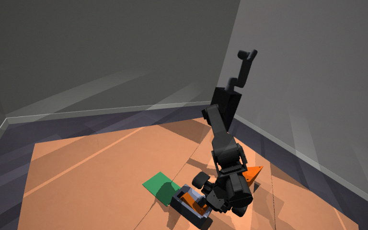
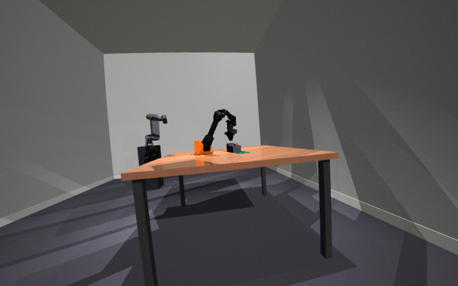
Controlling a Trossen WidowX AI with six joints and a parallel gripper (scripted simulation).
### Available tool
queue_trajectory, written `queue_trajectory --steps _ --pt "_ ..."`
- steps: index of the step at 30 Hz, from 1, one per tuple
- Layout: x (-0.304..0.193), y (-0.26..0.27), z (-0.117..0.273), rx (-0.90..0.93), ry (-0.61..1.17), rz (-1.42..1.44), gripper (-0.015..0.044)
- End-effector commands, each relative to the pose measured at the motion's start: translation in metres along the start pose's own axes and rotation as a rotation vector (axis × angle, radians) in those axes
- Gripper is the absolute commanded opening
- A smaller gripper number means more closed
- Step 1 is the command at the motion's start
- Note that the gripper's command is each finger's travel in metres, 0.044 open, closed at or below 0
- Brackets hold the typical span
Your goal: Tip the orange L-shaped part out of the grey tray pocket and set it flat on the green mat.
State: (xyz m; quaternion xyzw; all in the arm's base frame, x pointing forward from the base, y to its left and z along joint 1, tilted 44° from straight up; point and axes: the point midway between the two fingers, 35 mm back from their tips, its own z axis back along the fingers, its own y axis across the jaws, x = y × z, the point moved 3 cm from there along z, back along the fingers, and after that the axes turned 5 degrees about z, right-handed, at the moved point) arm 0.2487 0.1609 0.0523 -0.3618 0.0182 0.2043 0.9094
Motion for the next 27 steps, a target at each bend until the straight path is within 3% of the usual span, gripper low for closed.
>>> queue_trajectory --steps 1,27 --pt "-0.005 -0.003 -0.038 -0.007 0.018 0.003 0.018" --pt "-0.005 -0.004 -0.064 -0.008 0.019 0.002 0.018"
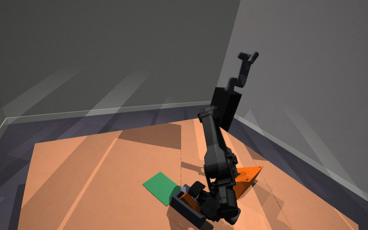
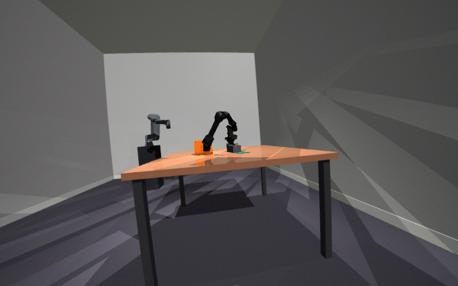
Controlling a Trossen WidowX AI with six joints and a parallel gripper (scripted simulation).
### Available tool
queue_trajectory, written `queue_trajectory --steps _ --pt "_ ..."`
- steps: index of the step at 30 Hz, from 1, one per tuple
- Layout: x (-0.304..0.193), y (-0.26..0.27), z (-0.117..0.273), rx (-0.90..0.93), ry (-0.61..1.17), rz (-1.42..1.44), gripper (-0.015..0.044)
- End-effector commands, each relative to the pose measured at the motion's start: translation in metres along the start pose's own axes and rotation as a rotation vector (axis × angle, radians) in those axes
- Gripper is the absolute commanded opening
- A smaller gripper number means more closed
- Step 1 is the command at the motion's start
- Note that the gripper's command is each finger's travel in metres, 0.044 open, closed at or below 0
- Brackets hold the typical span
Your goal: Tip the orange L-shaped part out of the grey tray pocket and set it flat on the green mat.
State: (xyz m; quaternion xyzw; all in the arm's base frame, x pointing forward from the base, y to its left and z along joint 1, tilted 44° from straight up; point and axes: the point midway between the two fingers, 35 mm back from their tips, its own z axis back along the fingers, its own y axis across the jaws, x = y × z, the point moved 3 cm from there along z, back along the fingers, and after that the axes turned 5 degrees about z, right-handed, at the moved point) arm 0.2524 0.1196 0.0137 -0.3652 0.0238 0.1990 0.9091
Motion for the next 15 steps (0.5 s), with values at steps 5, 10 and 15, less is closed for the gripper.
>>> queue_trajectory --steps 5,10,15 --pt "-0.001 -0.001 -0.015 -0.005 0.003 0.008 0.018" --pt "-0.002 -0.001 -0.019 -0.005 0.003 0.007 0.018" --pt "-0.002 -0.001 -0.019 -0.005 0.003 0.007 0.018"
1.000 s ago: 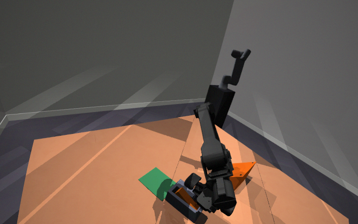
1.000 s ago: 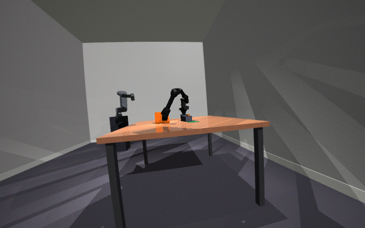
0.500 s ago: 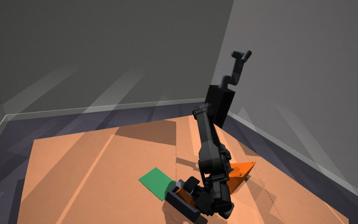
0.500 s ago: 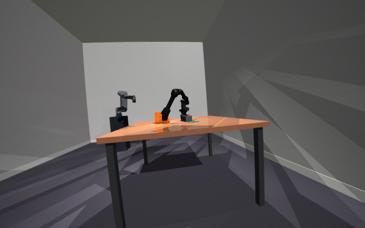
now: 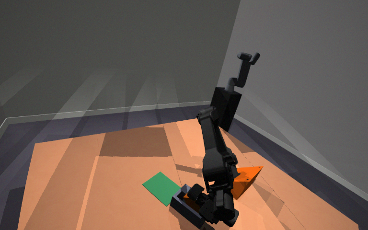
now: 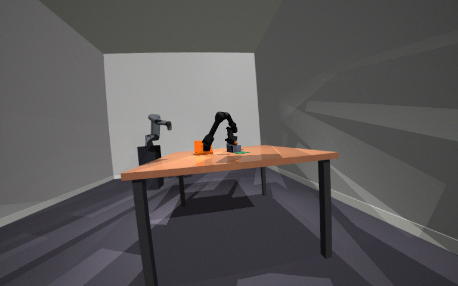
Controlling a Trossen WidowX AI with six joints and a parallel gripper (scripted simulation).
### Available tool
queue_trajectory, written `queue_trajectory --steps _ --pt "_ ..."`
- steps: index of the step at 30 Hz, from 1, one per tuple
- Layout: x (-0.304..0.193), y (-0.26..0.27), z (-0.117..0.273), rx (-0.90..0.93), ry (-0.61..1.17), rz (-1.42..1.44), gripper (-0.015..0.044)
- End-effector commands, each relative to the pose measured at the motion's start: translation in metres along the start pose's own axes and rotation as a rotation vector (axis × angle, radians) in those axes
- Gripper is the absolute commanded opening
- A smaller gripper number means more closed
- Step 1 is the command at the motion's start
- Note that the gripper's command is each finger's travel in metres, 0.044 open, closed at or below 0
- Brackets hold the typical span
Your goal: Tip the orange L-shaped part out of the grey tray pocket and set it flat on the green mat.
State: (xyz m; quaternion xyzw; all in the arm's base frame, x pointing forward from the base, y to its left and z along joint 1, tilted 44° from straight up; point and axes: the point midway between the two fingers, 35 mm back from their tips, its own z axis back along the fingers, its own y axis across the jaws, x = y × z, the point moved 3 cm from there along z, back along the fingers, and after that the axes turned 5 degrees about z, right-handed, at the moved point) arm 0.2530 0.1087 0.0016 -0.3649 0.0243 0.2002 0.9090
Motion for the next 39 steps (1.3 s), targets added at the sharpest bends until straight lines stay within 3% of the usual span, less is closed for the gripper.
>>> queue_trajectory --steps 1,27,31,35,39 --pt "-0.001 -0.001 -0.003 -0.006 0.004 0.005 0.018" --pt "0.001 0.011 0.014 -0.004 0.003 0.005 0.018" --pt "0.004 0.008 0.043 -0.002 0.003 0.006 0.018" --pt "0.001 0.001 0.097 -0.002 0.004 0.006 0.018" --pt "0.0 0.0 0.107 -0.002 0.004 0.006 0.018"
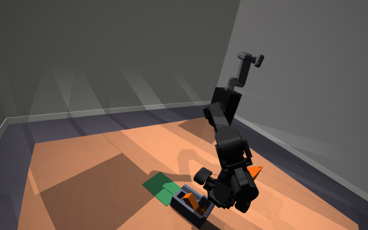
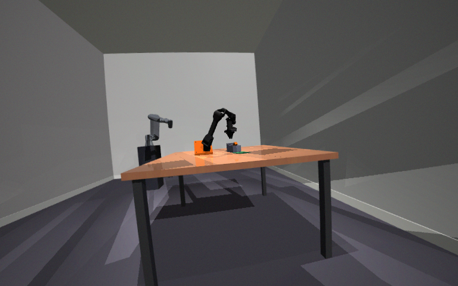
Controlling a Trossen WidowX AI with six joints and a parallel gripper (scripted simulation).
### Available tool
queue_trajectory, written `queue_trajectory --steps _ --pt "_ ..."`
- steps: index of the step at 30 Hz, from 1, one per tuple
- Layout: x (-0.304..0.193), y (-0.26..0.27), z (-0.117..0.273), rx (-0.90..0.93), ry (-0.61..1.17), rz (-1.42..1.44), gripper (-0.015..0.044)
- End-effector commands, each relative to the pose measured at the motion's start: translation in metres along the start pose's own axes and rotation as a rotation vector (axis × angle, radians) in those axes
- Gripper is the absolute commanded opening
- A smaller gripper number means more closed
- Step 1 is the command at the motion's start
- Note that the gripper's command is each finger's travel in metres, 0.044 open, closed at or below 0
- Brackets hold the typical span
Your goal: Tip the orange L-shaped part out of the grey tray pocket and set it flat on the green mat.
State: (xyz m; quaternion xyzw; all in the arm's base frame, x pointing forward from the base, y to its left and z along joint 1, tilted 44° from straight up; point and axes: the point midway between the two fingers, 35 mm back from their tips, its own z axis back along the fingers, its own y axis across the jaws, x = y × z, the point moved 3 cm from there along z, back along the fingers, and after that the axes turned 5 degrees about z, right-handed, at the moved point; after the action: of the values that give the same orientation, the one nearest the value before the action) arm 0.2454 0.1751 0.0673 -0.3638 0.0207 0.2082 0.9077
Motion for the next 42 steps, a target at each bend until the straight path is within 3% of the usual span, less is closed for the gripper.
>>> queue_trajectory --steps 1,27,28,31,42 --pt "-0.004 -0.004 0.013 -0.001 0.017 -0.006 0.018" --pt "-0.002 -0.002 0.009 0.0 0.0 0.0 0.018" --pt "-0.002 -0.003 0.01 0.0 0.001 -0.017 0.0206" --pt "-0.001 -0.01 0.01 0.0 0.002 -0.169 0.028" --pt "0.001 -0.067 0.013 -0.012 0.01 -1.311 0.028"
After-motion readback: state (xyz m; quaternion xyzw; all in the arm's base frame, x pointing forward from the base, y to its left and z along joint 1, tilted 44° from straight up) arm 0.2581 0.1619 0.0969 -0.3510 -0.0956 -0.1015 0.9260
